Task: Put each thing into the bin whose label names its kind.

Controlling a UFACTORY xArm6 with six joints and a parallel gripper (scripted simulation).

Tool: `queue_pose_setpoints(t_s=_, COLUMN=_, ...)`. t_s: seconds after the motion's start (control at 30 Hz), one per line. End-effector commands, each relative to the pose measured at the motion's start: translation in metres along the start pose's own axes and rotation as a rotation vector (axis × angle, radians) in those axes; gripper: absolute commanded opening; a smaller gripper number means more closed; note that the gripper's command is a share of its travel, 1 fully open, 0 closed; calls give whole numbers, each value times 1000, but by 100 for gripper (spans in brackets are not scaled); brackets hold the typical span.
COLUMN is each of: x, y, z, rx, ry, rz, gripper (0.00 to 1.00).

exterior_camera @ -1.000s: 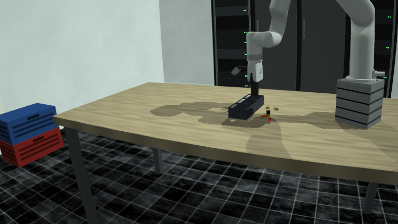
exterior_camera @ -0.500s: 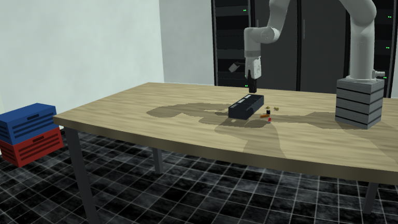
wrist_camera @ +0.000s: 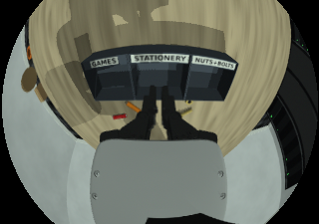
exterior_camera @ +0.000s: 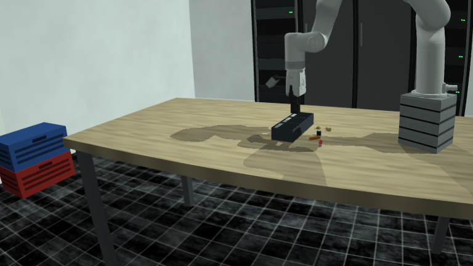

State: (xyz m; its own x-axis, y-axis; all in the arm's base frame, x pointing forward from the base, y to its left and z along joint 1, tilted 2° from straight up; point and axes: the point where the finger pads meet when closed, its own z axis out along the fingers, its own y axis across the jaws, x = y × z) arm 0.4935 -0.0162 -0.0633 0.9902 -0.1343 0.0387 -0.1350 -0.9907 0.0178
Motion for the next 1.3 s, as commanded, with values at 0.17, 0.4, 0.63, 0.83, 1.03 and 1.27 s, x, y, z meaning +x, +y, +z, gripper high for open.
queue_pose_setpoints(t_s=0.17, x=1, y=0, z=17, rx=0, ry=2, rz=2, gripper=7)
queue_pose_setpoints(t_s=0.4, x=1, y=0, z=33, rx=0, ry=2, rz=2, gripper=7)
queue_pose_setpoints(t_s=0.63, x=1, y=0, z=51, rx=0, ry=2, rz=2, gripper=7)
queue_pose_setpoints(t_s=0.83, x=1, y=0, z=57, rx=0, ry=2, rz=2, gripper=7)
queue_pose_setpoints(t_s=1.03, x=1, y=0, z=57, rx=0, ry=2, rz=2, gripper=7)
queue_pose_setpoints(t_s=1.27, x=1, y=0, z=57, rx=0, ry=2, rz=2, gripper=7)
